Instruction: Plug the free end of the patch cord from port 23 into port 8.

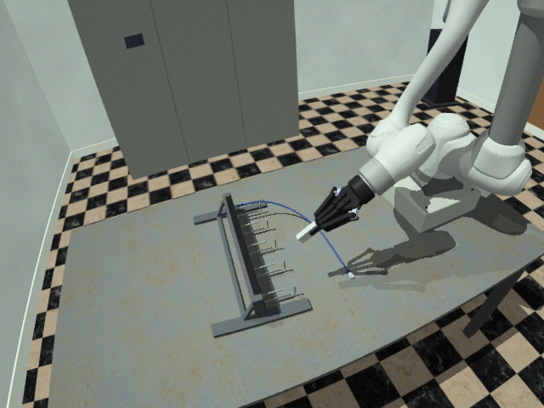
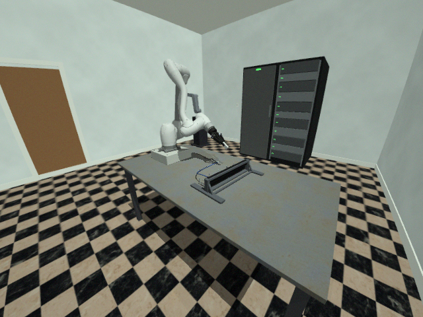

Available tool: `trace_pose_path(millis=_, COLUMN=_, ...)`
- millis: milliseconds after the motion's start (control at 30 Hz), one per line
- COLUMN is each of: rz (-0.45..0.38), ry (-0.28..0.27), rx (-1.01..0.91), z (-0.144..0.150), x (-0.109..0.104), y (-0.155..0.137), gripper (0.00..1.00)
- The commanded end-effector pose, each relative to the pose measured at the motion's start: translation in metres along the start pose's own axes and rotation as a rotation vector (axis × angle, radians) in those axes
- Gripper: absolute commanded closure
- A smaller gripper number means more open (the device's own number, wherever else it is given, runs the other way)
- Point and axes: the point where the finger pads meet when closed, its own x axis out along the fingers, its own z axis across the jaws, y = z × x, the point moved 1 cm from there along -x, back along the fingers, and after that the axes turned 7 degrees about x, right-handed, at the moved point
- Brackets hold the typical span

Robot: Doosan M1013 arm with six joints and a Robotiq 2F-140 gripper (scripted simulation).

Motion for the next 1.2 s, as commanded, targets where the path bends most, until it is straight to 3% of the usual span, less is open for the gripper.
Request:
trace_pose_path(millis=0, rz=0.000, ry=-0.001, rx=0.000, z=0.000, x=-0.002, y=0.000, gripper=1.00)
trace_pose_path(millis=333, rz=0.000, ry=-0.001, rx=0.000, z=0.008, x=-0.002, y=0.001, gripper=1.00)
trace_pose_path(millis=733, rz=0.000, ry=-0.001, rx=0.000, z=0.063, x=-0.002, y=0.008, gripper=1.00)
trace_pose_path(millis=1167, rz=0.000, ry=-0.001, rx=0.000, z=0.097, x=-0.002, y=0.012, gripper=1.00)
